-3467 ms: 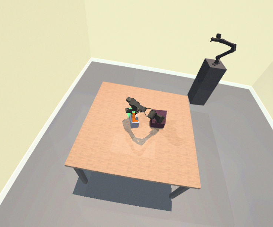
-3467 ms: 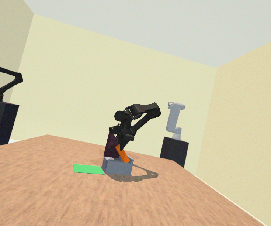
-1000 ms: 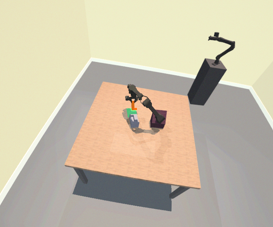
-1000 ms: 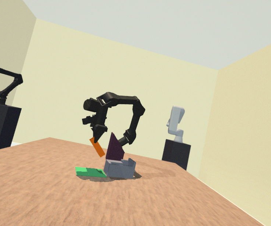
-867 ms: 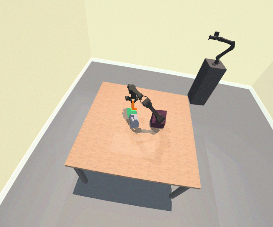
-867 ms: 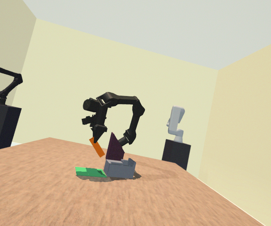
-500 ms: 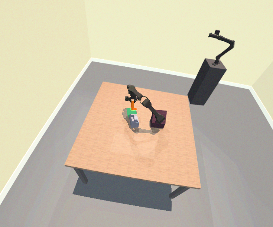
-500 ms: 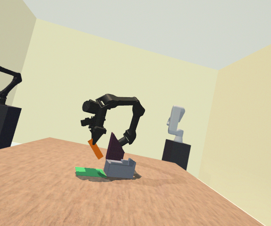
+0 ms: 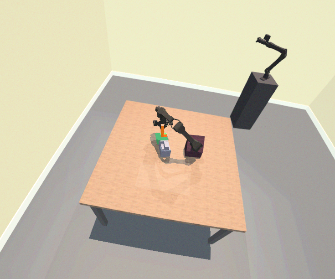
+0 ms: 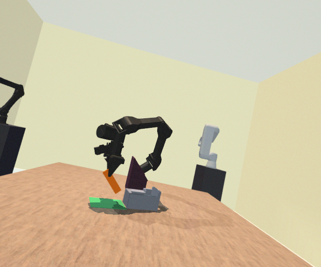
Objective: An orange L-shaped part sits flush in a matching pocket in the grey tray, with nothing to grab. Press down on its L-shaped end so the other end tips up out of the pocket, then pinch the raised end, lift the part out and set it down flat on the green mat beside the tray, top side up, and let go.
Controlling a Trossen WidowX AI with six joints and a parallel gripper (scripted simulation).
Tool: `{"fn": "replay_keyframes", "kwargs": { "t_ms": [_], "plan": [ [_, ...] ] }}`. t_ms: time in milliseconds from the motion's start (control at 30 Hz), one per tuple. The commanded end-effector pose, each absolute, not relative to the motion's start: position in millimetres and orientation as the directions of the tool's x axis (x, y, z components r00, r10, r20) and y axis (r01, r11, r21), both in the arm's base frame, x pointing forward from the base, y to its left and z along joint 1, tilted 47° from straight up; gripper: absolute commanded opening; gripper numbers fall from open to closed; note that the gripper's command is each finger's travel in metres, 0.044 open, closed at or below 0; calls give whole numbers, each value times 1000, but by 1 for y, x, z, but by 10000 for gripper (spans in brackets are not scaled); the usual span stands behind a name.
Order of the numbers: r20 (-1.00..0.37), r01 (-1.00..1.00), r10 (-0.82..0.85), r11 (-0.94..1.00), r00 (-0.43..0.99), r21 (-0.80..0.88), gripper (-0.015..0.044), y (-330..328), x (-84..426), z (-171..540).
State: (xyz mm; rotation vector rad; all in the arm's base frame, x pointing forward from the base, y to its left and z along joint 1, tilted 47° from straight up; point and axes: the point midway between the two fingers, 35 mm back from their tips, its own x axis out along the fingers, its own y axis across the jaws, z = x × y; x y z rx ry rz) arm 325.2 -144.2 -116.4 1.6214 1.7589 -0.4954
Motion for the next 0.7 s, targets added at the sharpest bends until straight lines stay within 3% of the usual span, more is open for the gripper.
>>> {"fn": "replay_keyframes", "kwargs": {
  "t_ms": [0, 667],
  "plan": [
    [-694, 976, 720, 147, 5, 161, 0, -135, 323, -123],
    [-693, 976, 721, 147, 6, 161, 0, -111, 323, -145]
  ]
}}
